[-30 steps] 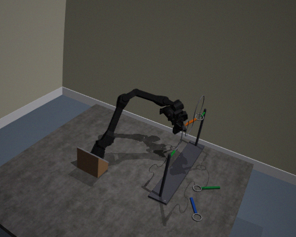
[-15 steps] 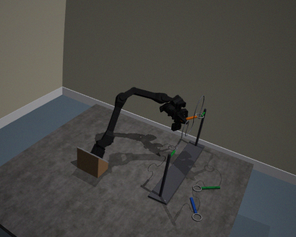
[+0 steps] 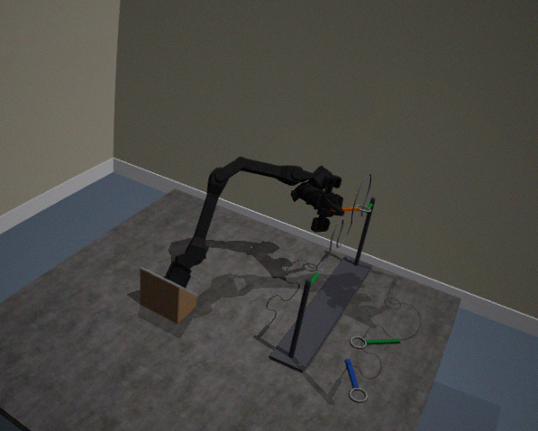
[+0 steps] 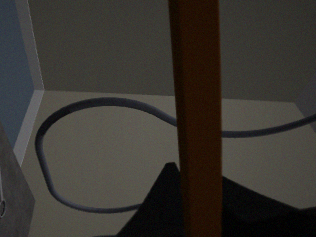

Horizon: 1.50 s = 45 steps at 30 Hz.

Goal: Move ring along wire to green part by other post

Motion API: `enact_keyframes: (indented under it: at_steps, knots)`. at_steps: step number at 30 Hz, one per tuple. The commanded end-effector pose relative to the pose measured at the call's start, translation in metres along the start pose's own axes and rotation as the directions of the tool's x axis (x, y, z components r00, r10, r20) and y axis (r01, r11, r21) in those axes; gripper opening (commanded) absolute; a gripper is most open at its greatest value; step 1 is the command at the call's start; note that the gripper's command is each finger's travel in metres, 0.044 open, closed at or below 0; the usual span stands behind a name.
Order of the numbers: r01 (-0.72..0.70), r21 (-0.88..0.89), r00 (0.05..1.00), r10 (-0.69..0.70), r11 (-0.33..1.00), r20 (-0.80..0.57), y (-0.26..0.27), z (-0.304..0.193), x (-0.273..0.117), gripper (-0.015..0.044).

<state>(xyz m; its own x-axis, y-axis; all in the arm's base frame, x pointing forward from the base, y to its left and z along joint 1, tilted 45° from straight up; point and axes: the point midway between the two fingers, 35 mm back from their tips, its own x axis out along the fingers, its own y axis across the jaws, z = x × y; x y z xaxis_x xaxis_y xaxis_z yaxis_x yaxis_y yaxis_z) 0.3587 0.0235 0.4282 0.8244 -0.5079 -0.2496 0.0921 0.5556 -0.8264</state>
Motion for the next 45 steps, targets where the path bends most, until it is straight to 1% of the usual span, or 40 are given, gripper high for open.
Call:
enact_keyframes:
  at_steps: [1,7,15,28,45]
  knots:
    - [0.024,-0.022,1.000,-0.023,0.999,0.016,-0.009,0.000,0.001,-0.0150]
    - [0.070,-0.108,0.995,-0.062,0.992,0.078,-0.026,0.002,0.008,-0.0150]
    - [0.122,-0.198,0.990,-0.105,0.972,0.094,-0.047,0.006,0.007,-0.0150]
    - [0.129,-0.213,0.989,-0.111,0.969,0.095,-0.056,0.009,0.005,-0.0150]
    - [0.104,-0.171,0.992,-0.089,0.980,0.089,-0.058,0.010,0.005,-0.0150]
